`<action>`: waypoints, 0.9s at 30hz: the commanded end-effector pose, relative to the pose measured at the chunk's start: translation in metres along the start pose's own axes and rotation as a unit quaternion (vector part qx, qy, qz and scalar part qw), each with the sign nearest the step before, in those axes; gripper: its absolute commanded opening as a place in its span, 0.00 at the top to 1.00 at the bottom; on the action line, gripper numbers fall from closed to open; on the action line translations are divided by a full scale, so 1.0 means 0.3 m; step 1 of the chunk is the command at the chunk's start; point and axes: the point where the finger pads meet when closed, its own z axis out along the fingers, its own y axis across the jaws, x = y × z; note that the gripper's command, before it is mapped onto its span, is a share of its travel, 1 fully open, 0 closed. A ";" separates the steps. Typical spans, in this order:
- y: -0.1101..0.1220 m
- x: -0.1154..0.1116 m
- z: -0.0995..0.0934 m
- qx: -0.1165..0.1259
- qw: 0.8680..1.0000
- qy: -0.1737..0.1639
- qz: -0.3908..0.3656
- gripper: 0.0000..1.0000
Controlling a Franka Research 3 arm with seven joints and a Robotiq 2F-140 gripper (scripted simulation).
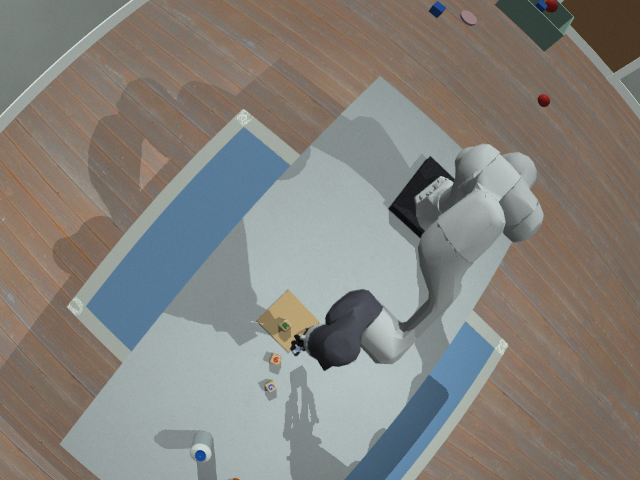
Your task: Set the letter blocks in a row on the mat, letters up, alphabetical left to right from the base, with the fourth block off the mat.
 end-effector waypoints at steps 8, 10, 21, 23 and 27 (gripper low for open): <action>-0.001 0.003 -0.001 0.002 0.999 0.000 -0.035 0.76; -0.001 0.003 0.005 0.002 0.999 0.000 -0.035 0.76; -0.001 0.003 0.100 0.002 0.999 0.000 -0.035 0.76; -0.001 0.003 0.132 0.002 0.999 0.000 -0.035 0.76; -0.001 0.003 0.198 0.002 0.999 0.000 -0.035 0.76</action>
